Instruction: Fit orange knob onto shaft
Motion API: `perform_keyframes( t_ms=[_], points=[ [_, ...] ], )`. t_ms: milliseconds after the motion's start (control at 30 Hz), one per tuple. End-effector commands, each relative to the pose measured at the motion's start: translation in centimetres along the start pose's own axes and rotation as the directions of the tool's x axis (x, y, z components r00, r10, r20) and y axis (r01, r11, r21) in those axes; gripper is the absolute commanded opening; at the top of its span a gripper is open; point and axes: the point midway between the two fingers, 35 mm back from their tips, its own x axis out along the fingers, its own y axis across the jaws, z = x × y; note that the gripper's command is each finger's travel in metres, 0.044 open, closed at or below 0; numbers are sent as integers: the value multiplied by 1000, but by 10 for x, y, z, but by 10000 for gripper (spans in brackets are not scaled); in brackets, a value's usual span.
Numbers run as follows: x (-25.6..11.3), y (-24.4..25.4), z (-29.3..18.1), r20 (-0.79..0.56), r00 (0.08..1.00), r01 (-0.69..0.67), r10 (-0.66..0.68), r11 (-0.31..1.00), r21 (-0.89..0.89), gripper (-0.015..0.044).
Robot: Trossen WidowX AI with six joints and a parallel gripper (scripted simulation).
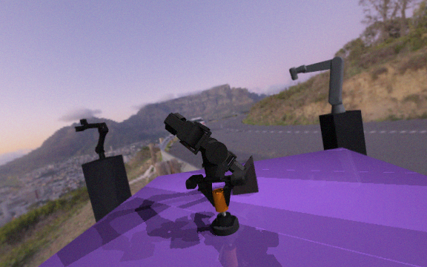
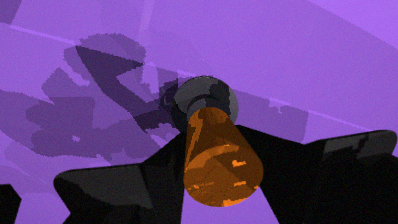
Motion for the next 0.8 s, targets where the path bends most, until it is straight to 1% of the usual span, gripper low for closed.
perform_keyframes(
  t_ms=[0,100,200,300,400,533,667,733,767],
  points=[
    [1,-1,-1,-2,1000,0,0,959,283,0],
    [2,-1,-1,-2,1000,1,0,879,476,0],
    [3,-1,0,-2,1000,1,0,761,649,0],
    [4,-1,1,-2,1000,1,0,610,793,0],
    [4,-1,2,-2,1000,2,0,432,902,0],
    [3,0,2,-2,1000,2,0,196,981,0],
    [2,1,2,-2,1000,2,0,-56,998,0],
    [0,1,2,-2,1000,2,0,-136,991,0],
    [-1,2,2,-2,1000,2,0,-146,989,0]
  ],
)
